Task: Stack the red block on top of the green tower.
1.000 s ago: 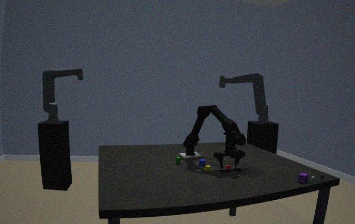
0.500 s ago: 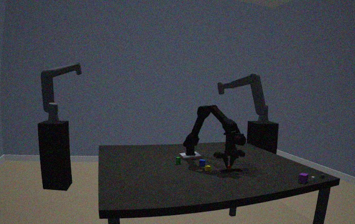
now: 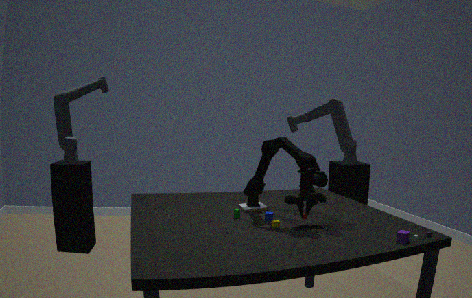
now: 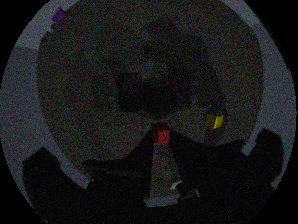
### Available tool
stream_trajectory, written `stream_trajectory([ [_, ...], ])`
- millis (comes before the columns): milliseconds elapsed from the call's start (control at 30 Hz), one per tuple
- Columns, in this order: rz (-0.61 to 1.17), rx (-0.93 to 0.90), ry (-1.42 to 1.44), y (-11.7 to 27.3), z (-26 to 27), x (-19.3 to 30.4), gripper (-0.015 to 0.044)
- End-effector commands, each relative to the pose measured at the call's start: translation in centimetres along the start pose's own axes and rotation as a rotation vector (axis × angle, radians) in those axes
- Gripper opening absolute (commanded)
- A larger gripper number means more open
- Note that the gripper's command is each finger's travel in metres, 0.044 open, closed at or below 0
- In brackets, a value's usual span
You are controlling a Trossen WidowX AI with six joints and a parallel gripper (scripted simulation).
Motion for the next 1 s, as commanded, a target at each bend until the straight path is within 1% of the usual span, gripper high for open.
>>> stream_trajectory([
  [0,-0.018,-0.001,-0.005,2.2,0.0,0.0,0.0],
  [533,-0.018,-0.001,-0.005,8.6,0.0,0.1,0.0],
  [767,-0.018,-0.001,-0.005,8.9,-0.1,0.1,0.0],
  [967,-0.017,-0.001,-0.005,9.3,-4.1,0.4,0.0],
])
Point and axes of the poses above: the point midway between the two fingers, 35 mm back from their tips, its own y axis back along the fingers, its own z axis across the jaws, x = y × z, the point moved 8 cm from there along y, back along the fingers, and after that the axes turned 2 degrees about y, right-handed, at the moved point
